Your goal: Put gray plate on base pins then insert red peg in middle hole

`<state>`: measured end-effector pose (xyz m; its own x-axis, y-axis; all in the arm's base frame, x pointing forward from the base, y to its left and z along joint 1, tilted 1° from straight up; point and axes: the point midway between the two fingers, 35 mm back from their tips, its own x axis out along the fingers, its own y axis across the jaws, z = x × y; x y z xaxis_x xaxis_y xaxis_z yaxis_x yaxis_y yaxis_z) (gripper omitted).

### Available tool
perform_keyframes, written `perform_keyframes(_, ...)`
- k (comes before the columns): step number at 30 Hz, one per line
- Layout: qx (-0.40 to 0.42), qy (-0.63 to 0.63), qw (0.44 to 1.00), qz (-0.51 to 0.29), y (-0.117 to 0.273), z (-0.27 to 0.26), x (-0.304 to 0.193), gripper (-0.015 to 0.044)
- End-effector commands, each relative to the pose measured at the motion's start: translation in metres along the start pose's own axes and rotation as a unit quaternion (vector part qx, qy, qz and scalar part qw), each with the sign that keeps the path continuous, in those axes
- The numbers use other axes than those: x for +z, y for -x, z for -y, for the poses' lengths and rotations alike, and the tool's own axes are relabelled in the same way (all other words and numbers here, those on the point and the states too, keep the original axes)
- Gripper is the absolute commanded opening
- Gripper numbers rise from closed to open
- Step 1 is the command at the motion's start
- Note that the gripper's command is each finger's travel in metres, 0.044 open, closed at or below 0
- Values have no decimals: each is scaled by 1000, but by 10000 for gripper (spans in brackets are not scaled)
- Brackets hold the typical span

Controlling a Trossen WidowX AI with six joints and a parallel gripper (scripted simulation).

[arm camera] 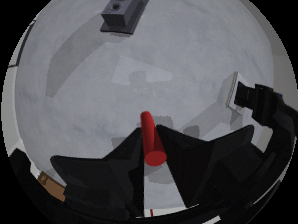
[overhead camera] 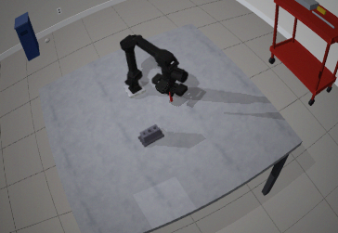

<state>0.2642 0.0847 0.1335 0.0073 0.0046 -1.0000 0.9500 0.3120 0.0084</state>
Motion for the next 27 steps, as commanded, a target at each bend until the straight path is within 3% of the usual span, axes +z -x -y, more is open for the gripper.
perform_keyframes(1,-1,0,1000,0,0,-4,8,0)
perform_keyframes(27,0,1,1000,2,4,-28,78,0)
